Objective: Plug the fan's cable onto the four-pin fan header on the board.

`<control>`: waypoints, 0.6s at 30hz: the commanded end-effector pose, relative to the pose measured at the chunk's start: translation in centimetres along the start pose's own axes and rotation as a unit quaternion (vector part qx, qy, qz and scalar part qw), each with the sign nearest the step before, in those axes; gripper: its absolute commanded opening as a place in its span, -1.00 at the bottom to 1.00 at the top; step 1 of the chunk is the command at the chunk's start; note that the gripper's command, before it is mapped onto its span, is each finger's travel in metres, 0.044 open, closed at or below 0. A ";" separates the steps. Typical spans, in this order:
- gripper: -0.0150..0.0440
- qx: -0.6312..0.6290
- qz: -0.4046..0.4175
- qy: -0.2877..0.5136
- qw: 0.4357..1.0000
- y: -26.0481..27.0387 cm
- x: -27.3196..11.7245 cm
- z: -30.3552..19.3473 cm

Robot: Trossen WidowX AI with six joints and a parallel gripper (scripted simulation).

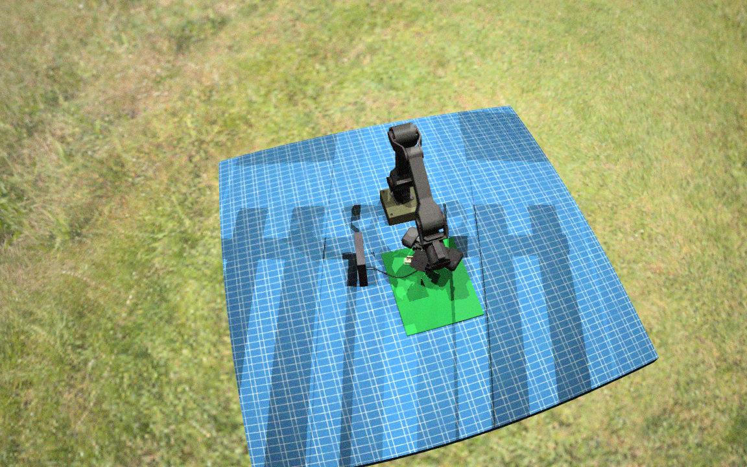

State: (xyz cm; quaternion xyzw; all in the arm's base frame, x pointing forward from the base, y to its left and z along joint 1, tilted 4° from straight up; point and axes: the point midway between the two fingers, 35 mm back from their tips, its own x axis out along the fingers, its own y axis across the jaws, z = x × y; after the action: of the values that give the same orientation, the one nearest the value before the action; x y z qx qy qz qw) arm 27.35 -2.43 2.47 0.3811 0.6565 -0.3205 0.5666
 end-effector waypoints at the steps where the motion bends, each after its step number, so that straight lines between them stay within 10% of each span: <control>1: 0.11 0.000 0.000 0.000 1.000 0.0 0.0 0.0; 18: -0.41 0.000 0.000 0.000 1.000 0.1 -0.2 0.0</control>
State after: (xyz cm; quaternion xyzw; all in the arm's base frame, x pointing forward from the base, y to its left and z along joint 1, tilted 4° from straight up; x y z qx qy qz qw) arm 27.35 -2.43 2.48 0.3811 0.6565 -0.3205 0.5666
